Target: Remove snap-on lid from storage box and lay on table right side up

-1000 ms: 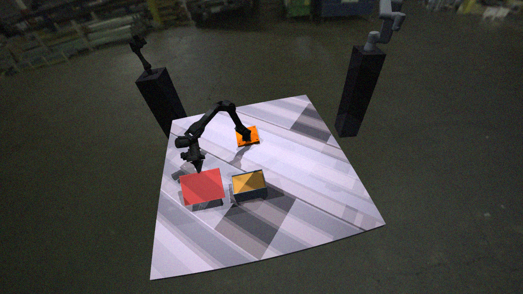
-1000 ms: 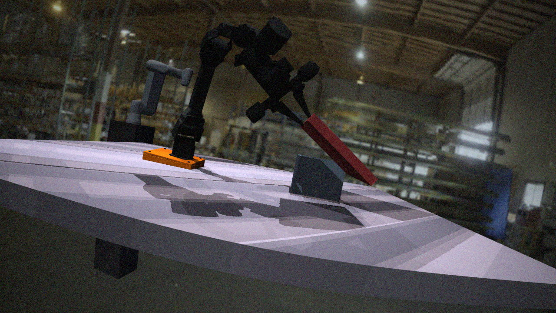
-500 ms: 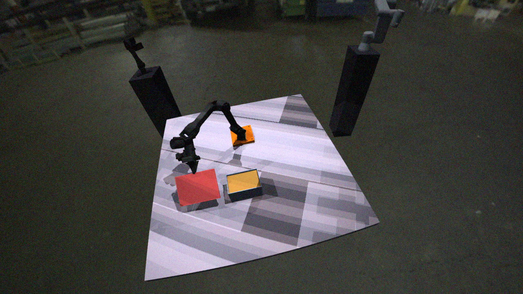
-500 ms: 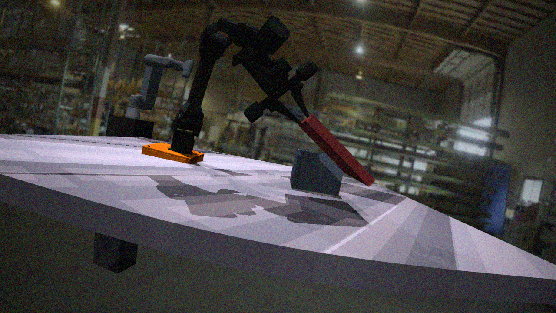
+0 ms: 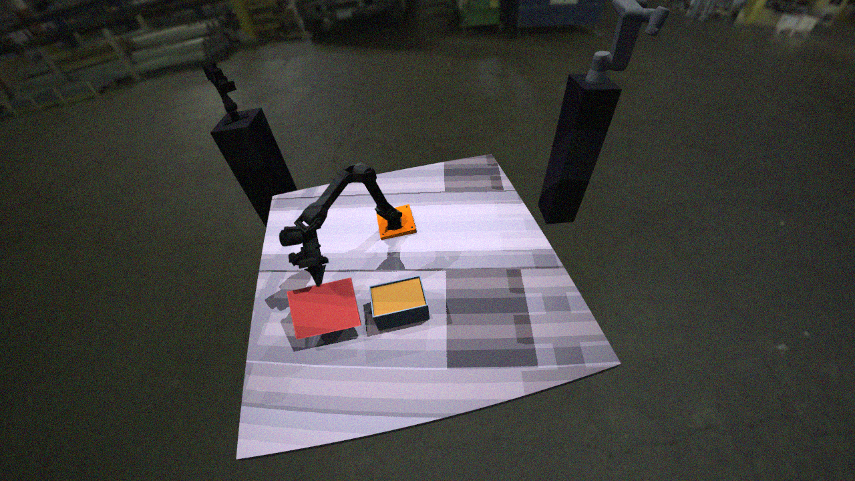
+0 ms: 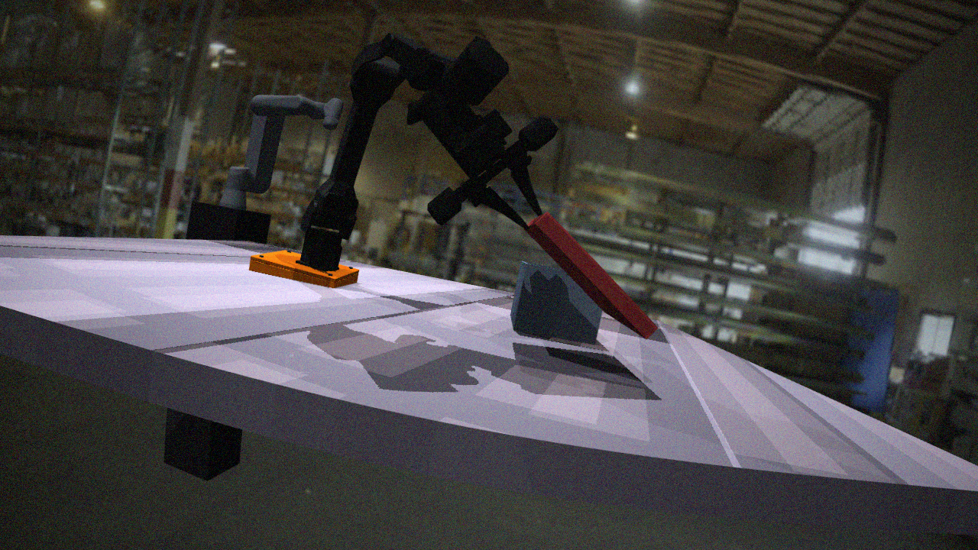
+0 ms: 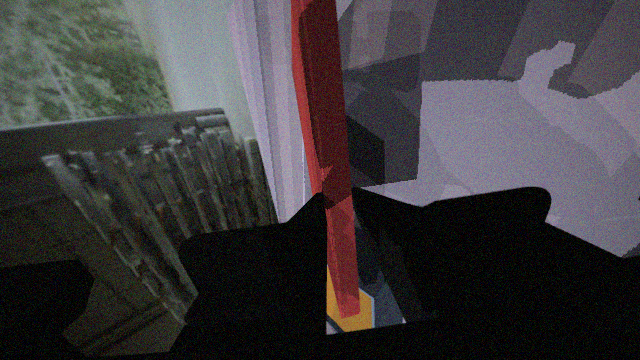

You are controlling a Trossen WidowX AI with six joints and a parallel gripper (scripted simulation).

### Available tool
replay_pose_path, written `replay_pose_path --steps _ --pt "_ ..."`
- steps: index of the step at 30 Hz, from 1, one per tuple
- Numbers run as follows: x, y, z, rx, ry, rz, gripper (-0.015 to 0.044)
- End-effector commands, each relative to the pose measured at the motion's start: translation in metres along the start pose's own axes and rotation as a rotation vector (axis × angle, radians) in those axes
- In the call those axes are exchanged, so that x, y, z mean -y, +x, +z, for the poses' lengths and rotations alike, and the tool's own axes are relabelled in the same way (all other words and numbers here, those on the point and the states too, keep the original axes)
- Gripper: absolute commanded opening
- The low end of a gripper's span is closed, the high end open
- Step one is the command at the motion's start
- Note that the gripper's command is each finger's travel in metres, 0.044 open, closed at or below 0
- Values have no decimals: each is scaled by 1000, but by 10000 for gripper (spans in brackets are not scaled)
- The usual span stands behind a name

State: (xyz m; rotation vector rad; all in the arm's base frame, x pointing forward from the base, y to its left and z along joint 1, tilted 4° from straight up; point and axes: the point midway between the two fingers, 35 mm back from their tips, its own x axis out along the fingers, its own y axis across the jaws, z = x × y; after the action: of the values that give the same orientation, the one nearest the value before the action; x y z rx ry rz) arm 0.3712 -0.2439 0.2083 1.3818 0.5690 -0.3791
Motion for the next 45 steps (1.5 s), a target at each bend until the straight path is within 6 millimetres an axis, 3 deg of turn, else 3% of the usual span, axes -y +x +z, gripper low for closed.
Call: replay_pose_path --steps 1,45 --pt "2 3 0 -3 -3 6 0" --pt "29 25 0 -3 -3 6 0"
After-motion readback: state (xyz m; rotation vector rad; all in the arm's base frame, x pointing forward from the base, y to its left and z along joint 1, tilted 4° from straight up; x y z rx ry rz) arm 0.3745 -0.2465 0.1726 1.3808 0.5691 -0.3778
